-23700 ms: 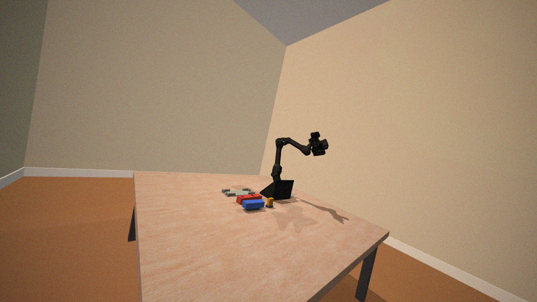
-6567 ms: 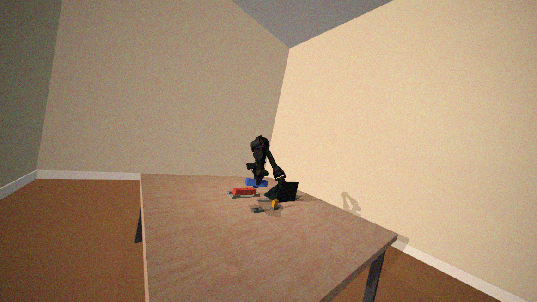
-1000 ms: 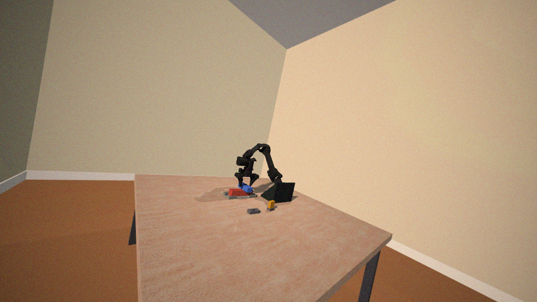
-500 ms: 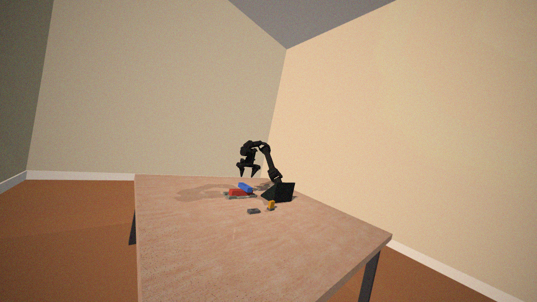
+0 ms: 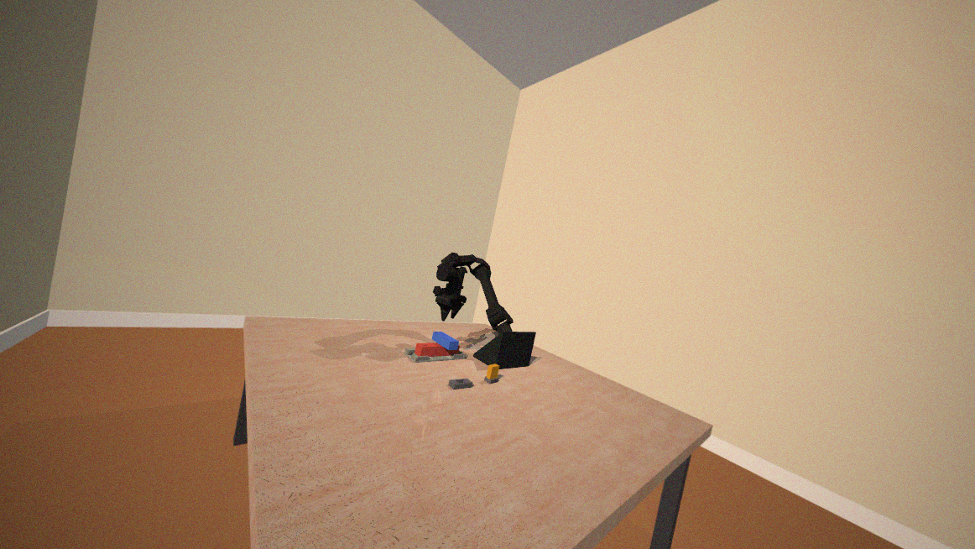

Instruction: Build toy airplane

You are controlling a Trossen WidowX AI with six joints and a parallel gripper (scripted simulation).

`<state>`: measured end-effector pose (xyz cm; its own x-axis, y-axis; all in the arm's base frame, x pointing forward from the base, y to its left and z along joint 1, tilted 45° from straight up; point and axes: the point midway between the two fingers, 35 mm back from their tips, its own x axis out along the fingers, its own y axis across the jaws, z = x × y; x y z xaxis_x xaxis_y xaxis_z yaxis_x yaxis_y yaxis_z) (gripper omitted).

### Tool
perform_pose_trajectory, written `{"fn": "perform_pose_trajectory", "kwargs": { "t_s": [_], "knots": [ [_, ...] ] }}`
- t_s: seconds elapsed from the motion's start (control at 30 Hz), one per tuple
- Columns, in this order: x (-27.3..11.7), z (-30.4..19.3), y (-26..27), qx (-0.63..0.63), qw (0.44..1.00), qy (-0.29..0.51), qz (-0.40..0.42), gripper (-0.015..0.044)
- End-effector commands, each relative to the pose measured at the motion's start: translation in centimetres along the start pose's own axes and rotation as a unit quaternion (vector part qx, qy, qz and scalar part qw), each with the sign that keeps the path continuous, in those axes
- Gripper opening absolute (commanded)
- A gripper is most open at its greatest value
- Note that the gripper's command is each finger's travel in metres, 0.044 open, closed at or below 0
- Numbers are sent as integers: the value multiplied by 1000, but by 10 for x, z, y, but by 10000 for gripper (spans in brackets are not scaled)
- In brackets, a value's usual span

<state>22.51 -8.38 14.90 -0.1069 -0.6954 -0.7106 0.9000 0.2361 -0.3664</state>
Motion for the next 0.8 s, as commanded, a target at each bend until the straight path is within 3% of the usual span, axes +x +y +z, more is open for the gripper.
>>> {"fn": "perform_pose_trajectory", "kwargs": {
  "t_s": [0.0,0.2,0.77],
  "knots": [
    [2,-1,1,-297,955,5,-2,440],
    [3,0,1,-523,853,5,-1,440],
    [3,0,1,-529,849,5,-1,440]
  ]
}}
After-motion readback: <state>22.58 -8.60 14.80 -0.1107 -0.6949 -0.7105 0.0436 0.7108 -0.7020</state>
